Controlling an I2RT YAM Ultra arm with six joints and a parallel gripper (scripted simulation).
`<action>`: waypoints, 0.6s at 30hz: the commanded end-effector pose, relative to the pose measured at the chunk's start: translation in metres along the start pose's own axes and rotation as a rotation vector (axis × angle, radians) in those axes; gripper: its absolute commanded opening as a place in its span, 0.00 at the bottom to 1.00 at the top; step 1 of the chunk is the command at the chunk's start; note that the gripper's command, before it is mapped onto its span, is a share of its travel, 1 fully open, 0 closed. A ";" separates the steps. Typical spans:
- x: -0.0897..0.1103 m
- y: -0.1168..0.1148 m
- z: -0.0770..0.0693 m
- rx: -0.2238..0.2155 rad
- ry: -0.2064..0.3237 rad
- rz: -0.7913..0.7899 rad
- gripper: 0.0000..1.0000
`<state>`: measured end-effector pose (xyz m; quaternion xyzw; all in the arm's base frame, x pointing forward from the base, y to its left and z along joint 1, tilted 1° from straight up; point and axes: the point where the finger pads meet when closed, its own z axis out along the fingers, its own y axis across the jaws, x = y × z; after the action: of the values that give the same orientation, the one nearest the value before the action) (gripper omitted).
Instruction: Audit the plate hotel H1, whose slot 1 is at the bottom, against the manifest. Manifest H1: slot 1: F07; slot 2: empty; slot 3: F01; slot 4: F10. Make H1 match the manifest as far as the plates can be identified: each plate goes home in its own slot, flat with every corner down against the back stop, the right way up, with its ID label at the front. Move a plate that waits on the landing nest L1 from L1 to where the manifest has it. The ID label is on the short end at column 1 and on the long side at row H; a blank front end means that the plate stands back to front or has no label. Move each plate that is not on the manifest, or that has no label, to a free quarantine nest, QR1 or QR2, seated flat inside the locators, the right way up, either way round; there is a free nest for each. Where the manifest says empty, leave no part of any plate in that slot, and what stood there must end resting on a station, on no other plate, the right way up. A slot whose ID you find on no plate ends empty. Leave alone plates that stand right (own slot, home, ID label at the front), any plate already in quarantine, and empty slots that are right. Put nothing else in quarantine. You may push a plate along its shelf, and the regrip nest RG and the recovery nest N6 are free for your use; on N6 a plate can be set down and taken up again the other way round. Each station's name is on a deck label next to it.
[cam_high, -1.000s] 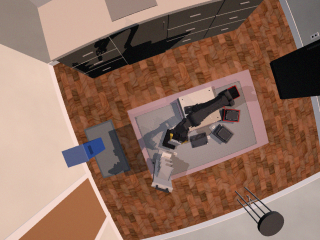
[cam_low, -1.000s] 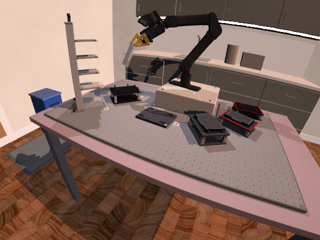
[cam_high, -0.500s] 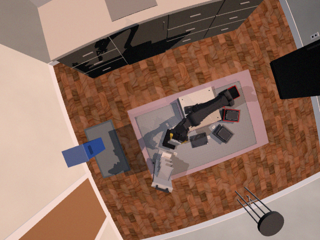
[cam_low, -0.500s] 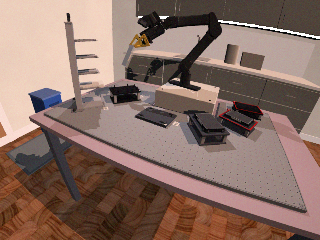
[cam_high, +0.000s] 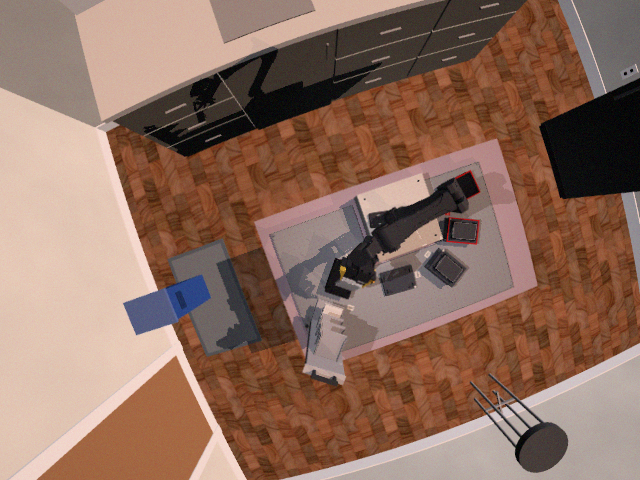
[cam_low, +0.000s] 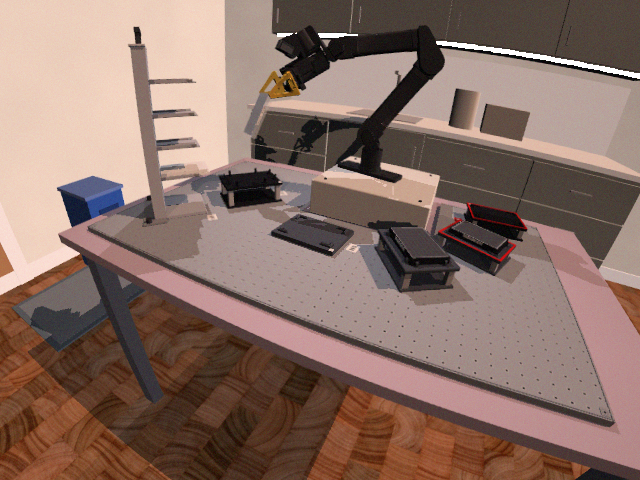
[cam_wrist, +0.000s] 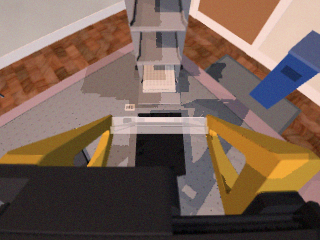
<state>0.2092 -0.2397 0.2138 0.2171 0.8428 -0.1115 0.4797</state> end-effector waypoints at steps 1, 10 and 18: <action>-0.006 0.000 -0.001 0.001 -0.023 -0.015 0.86; -0.003 0.000 0.000 0.001 -0.023 -0.015 0.86; 0.000 0.000 0.002 0.001 -0.023 -0.015 0.86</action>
<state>0.2091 -0.2395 0.2059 0.2170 0.8427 -0.1116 0.4798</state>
